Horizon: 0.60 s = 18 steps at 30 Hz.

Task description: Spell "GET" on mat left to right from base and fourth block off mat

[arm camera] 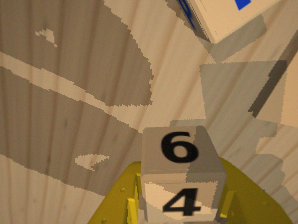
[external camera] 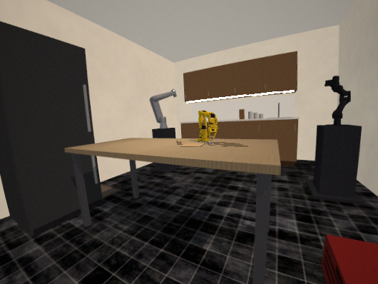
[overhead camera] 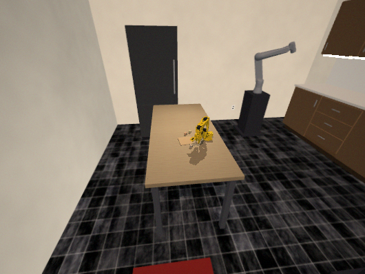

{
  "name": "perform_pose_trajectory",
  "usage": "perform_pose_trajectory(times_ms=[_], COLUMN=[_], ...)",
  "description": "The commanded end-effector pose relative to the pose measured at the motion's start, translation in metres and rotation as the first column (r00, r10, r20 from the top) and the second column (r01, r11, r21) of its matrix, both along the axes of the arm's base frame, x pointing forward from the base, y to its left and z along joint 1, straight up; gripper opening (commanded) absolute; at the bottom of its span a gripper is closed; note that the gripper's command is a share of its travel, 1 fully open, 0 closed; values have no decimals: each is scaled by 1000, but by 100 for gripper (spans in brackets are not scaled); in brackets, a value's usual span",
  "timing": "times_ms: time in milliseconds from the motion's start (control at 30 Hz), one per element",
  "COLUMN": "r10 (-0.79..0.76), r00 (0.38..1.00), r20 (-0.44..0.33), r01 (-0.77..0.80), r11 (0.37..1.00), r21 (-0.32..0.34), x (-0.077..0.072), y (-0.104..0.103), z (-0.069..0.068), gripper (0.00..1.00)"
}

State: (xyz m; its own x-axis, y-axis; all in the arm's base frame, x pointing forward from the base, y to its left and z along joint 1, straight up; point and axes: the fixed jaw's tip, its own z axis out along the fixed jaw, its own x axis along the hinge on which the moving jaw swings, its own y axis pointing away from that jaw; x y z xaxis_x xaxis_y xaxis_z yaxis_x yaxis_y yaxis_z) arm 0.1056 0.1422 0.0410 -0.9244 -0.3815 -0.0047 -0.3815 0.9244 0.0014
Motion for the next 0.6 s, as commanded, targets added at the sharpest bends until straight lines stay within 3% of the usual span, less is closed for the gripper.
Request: perform_pose_trajectory(times_ms=[0,567], r10=[0,0], r00=[999,999], r20=[33,33], r01=[-1,-1], r11=[999,999], r21=[43,43], x=[4,4], y=[6,6], z=[5,-1], gripper=[0,0])
